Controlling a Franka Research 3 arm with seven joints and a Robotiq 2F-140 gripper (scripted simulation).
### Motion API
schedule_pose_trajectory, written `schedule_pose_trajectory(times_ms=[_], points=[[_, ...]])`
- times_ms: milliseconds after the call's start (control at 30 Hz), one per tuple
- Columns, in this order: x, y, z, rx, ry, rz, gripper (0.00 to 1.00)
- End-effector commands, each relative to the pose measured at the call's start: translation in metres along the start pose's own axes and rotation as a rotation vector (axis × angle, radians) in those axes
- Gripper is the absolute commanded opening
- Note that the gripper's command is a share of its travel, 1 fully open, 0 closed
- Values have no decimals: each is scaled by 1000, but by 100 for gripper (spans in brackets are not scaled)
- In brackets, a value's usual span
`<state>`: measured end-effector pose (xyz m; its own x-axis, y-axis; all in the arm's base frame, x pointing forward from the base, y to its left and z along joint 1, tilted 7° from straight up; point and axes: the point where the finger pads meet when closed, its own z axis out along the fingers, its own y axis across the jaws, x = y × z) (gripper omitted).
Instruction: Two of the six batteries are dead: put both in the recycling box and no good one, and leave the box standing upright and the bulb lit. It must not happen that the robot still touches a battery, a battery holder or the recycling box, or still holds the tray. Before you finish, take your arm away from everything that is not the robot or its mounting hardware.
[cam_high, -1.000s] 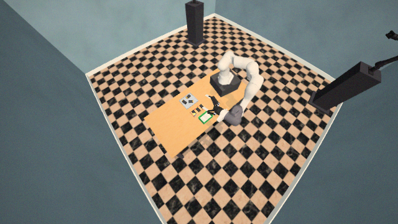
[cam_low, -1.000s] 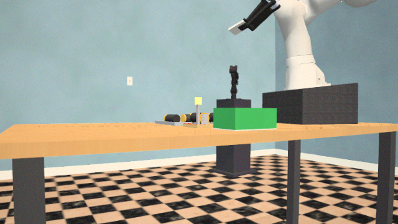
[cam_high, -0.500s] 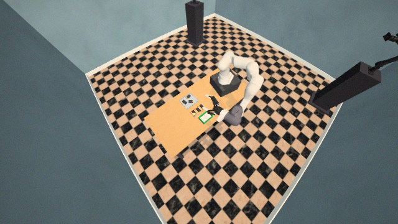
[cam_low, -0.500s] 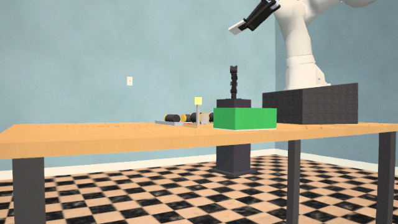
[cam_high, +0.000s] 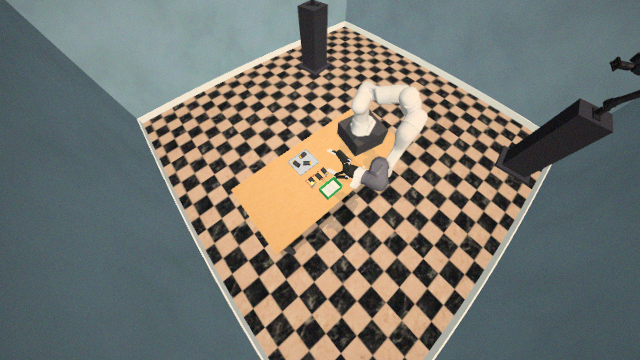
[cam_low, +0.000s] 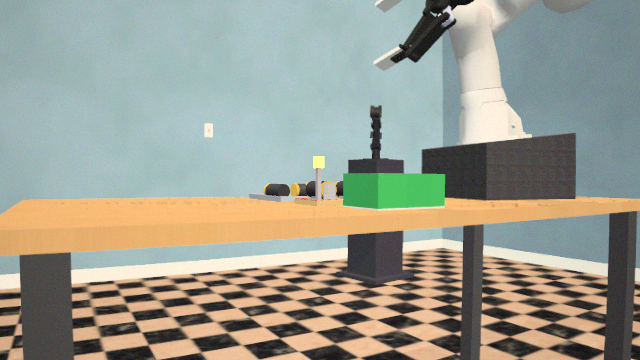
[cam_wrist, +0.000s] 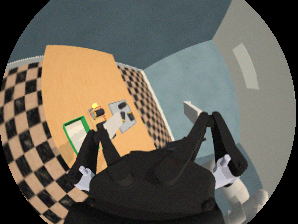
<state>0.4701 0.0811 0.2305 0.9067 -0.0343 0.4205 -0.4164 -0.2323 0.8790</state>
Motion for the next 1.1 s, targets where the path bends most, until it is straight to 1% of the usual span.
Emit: schedule_pose_trajectory(times_ms=[0,67,133,200,300,367,433,500,567,700,800,867,967,1067], points=[[16,-18,-2,85,85,-108,100],[12,-26,7,166,130,-202,100],[7,-36,18,263,186,-315,100],[2,-47,32,382,253,-453,100],[-9,-69,57,595,372,-698,100],[-15,-81,71,719,440,-842,100],[-19,-92,83,822,497,-961,100],[-23,-101,93,910,546,-1061,100],[-23,-101,93,910,546,-1061,100],[-31,-118,111,1063,631,-1237,100],[-34,-125,120,1145,676,-1332,100],[-37,-130,125,1187,698,-1384,100],[-39,-133,130,1228,721,-1429,100],[-40,-134,131,1243,730,-1445,100]])
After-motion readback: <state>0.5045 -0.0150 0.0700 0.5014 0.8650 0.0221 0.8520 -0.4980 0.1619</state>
